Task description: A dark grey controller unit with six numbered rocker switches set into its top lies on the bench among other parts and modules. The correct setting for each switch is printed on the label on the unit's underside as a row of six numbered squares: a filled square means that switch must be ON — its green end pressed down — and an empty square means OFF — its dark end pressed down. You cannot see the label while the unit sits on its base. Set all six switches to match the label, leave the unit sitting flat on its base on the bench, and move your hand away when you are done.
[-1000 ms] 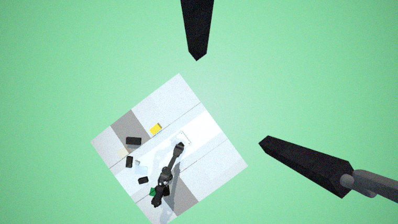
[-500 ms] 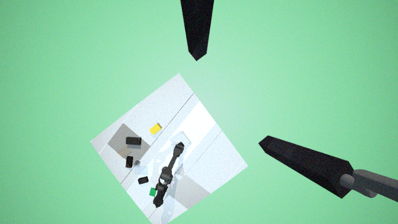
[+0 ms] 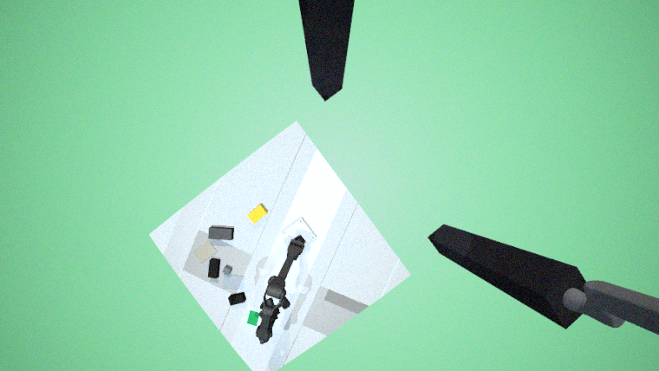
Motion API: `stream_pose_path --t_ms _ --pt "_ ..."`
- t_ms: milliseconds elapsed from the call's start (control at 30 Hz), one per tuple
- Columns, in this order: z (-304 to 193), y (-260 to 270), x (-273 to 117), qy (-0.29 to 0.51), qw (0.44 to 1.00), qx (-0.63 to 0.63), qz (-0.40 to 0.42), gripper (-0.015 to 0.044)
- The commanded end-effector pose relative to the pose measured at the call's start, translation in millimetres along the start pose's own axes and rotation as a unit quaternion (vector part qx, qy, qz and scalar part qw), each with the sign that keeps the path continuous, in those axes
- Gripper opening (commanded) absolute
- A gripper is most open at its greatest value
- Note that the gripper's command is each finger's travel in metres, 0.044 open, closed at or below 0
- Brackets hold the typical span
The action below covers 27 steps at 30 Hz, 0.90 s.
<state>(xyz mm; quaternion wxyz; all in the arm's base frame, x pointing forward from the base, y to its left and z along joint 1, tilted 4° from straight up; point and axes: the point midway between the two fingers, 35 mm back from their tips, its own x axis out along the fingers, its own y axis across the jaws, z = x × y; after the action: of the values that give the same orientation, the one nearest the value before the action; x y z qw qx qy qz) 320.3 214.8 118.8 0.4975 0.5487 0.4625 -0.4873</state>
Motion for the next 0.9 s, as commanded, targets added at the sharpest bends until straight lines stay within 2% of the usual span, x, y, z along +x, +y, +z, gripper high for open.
stream_pose_path --t_ms 0,867 --pt "1 -1 0 -0.001 1.0 0.017 0.003 0.044" --pt "0 1 38 0.0 1.0 0.018 0.004 0.044"
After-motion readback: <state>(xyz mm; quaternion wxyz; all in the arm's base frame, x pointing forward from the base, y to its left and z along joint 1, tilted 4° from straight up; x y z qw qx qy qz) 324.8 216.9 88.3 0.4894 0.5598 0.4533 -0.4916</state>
